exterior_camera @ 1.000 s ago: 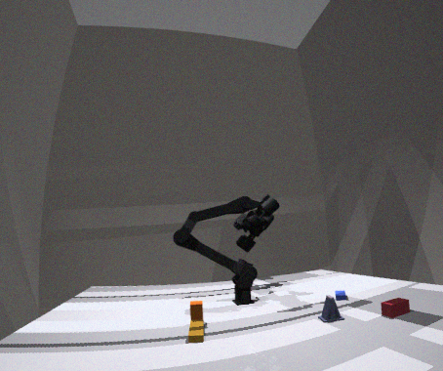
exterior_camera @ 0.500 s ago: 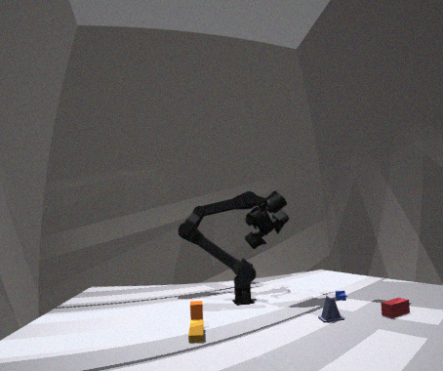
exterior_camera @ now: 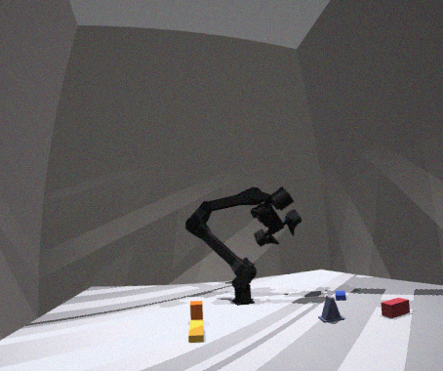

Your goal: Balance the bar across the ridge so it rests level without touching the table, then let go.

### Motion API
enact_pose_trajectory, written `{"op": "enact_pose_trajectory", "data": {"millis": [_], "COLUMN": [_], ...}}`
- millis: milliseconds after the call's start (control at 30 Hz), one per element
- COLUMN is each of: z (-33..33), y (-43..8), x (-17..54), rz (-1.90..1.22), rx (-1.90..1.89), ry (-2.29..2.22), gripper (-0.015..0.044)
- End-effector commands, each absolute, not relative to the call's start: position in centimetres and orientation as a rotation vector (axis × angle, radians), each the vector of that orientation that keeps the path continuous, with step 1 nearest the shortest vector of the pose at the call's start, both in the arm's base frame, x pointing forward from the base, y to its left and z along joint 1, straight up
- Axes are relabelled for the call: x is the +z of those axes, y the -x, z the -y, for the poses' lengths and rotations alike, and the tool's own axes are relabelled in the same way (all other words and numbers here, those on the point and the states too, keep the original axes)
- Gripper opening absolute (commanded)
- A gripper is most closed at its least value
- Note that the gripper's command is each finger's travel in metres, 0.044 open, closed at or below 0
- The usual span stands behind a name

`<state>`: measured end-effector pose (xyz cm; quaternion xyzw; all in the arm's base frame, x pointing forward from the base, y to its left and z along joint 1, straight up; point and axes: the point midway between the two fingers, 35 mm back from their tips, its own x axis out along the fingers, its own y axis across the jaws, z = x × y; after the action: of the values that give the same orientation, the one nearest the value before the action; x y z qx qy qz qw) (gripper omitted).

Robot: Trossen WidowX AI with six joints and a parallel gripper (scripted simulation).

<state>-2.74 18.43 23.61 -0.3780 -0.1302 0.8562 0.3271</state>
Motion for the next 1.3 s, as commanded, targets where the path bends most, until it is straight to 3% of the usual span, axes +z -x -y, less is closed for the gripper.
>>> {"op": "enact_pose_trajectory", "data": {"millis": [0, 1267], "z": [-19.0, -15.7], "y": [0.8, -15.6], "x": [23.4, 21.7], "rz": [0.219, -0.61], "rx": [2.17, 1.46], "ry": [0.999, 0.85], "gripper": [0.0315, 0.0315]}}
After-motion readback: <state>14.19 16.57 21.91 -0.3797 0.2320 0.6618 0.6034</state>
